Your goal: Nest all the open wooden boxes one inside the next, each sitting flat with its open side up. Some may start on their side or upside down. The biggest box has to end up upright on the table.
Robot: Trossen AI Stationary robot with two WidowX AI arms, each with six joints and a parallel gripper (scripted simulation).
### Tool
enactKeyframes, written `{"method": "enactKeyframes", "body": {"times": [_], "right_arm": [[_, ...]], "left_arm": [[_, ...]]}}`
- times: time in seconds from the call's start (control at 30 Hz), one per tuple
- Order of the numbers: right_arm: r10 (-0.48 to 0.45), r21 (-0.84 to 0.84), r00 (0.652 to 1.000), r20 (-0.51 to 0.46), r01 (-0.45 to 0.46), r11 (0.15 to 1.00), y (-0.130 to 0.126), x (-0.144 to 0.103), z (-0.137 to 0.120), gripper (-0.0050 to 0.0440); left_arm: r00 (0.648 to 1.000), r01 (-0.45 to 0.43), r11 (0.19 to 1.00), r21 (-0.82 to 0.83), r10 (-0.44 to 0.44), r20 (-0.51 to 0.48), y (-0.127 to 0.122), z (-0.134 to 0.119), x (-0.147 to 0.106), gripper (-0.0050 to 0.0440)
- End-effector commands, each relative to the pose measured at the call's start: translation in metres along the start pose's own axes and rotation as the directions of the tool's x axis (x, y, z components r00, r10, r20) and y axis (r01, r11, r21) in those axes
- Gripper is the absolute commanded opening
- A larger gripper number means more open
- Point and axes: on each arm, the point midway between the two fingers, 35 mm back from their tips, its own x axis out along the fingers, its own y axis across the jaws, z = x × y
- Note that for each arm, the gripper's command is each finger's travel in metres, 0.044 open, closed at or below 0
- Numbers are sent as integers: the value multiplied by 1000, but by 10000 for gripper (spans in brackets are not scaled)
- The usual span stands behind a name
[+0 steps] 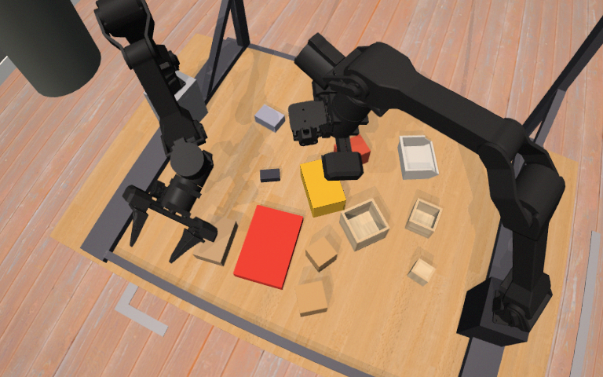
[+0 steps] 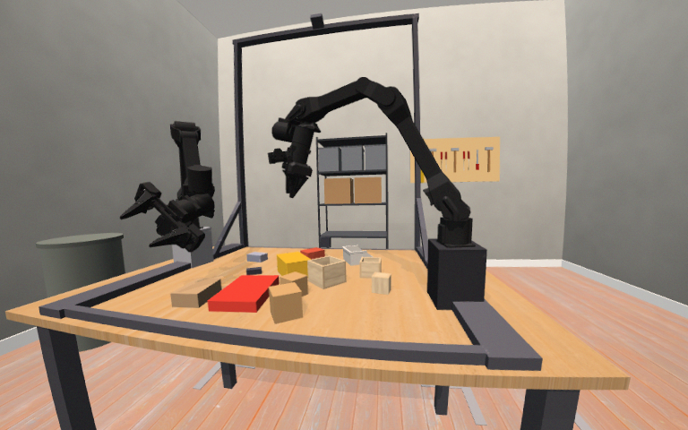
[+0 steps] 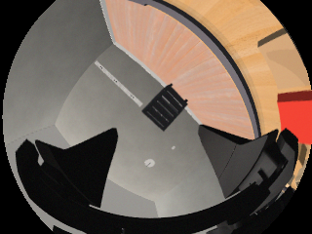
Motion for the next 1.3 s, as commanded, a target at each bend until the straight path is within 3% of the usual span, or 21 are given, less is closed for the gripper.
{"method": "enactKeyframes", "body": {"times": [0.0,0.53,0.7,0.9,1.03,1.1,1.27], "right_arm": [[8,20,1000,-13,-8,1000,5,-1,-8,400],[8,20,1000,-13,-8,1000,5,-1,-8,400],[-76,-146,996,-45,68,987,-11,-12,-24,400],[-260,-512,962,-79,184,839,-49,-41,-43,400],[-334,-646,940,-74,210,734,-64,-55,-46,400],[-334,-646,940,-74,210,734,-64,-55,-46,400],[-456,-836,888,-53,210,506,-87,-82,-49,400]], "left_arm": [[999,25,1000,-3,-25,23,-2,4,-13,400],[999,25,1000,-3,-25,23,-2,4,-13,400],[998,42,999,15,-42,37,11,9,-7,400],[994,70,996,58,-74,81,41,19,8,400],[991,78,994,76,-85,100,54,21,13,400],[991,78,994,76,-85,100,54,21,13,400],[986,88,990,108,-102,135,77,23,22,400]]}}
